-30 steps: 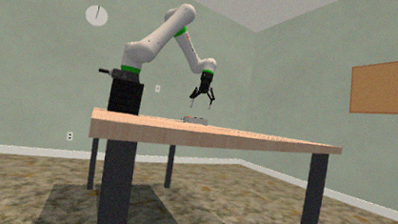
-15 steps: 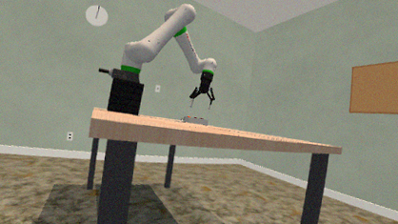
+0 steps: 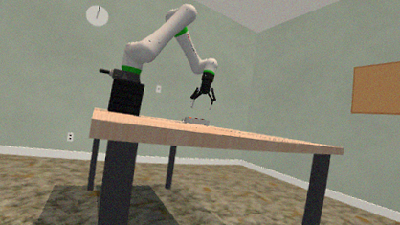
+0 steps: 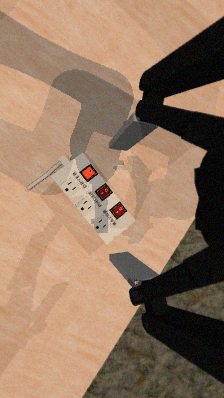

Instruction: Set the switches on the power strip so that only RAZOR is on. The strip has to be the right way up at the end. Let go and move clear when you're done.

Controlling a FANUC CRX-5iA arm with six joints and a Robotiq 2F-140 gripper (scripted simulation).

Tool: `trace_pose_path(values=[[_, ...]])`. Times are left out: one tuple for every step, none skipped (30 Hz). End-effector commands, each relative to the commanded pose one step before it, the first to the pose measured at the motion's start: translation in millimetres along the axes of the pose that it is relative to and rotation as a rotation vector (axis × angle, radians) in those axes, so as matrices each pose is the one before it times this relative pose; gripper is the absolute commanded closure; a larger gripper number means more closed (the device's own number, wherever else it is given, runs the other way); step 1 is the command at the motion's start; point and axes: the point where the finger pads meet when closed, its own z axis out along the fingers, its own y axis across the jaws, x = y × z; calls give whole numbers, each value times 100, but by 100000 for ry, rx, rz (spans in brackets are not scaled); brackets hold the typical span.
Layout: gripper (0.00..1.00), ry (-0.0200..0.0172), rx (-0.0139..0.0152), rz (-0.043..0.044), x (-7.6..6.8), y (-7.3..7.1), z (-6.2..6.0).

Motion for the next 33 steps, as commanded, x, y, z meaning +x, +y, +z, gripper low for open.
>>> trace_pose_path(values=[[0,-31,28,10,-11,-13,-20],[0,0,0,0,0,0,0],[0,0,0,0,0,0,0],[0,0,0,0,0,0,0],[0,0,0,0,0,0,0],[0,0,0,0,0,0,0],[0,0,0,0,0,0,0],[0,0,0,0,0,0,0],[0,0,0,0,0,0,0],[0,0,0,0,0,0,0],[0,0,0,0,0,0,0],[0,0,0,0,0,0,0],[0,0,0,0,0,0,0],[0,0,0,0,0,0,0],[0,0,0,0,0,0,0],[0,-269,-72,691,83,-18,-48],[0,0,0,0,0,0,0],[0,0,0,0,0,0,0],[0,-1506,-422,3889,465,-98,-267],[0,-3065,-946,8021,948,-218,-544],[0,-4210,-1495,11271,1296,-361,-757],[0,-1601,-833,4625,1376,-492,-837],[0,-986,-366,2672,0,0,0],[0,-1361,-493,3655,0,0,0],[0,-605,-194,1563,0,0,0],[0,-2161,-1385,6847,1175,-539,-759],[0,-1703,-490,4164,0,0,0],[0,-148,-35,344,0,0,0],[0,-2700,-1446,7933,788,-444,-546],[0,-92,-21,205,0,0,0],[0,0,0,0,0,0,0],[0,-1337,-745,3962,363,-236,-268],[0,-236,-135,705,62,-44,-48]])
